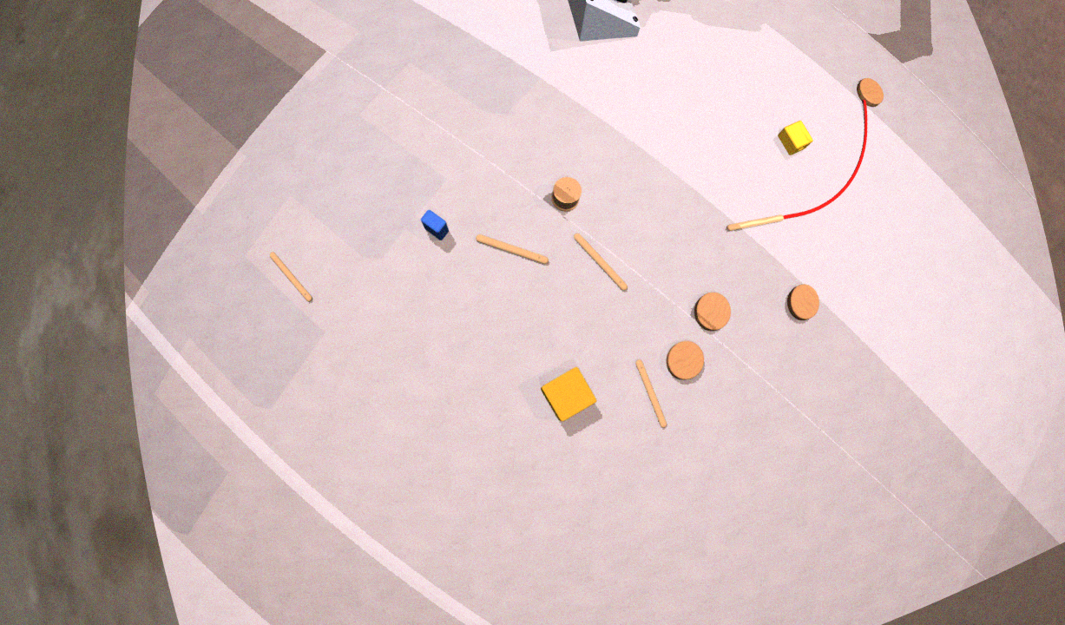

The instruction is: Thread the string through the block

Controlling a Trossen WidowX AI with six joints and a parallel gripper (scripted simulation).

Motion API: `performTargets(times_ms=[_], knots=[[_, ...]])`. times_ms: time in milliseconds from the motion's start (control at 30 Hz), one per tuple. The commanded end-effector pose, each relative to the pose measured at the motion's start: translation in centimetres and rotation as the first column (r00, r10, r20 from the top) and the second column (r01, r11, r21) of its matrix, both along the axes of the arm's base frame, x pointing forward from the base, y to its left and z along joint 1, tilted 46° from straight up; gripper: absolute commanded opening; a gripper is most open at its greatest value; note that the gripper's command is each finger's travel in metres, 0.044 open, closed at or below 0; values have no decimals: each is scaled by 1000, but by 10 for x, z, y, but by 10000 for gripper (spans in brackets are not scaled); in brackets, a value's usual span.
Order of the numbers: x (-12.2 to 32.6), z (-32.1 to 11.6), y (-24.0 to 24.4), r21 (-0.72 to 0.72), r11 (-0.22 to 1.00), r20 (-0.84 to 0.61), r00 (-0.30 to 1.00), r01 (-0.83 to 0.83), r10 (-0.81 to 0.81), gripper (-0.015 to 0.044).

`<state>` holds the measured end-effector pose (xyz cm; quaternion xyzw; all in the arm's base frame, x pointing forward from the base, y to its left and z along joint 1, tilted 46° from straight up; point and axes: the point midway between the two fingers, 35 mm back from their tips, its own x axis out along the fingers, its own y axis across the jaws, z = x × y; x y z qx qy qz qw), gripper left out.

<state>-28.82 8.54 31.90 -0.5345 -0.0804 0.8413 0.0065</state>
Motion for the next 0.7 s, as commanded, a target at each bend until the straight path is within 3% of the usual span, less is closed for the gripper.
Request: performTargets(times_ms=[0, 133, 333, 667], knots=[[0, 0, 0, 0, 1000, 0, 1000, 0, 0, 426], [5, 1, 11, 12, 1000, -2, 1000, 29, -29, 440], [36, 0, 74, 47, 984, -31, 984, 174, -173, 440], [133, -5, 168, 112, 883, -80, 890, 456, -449, 440]])
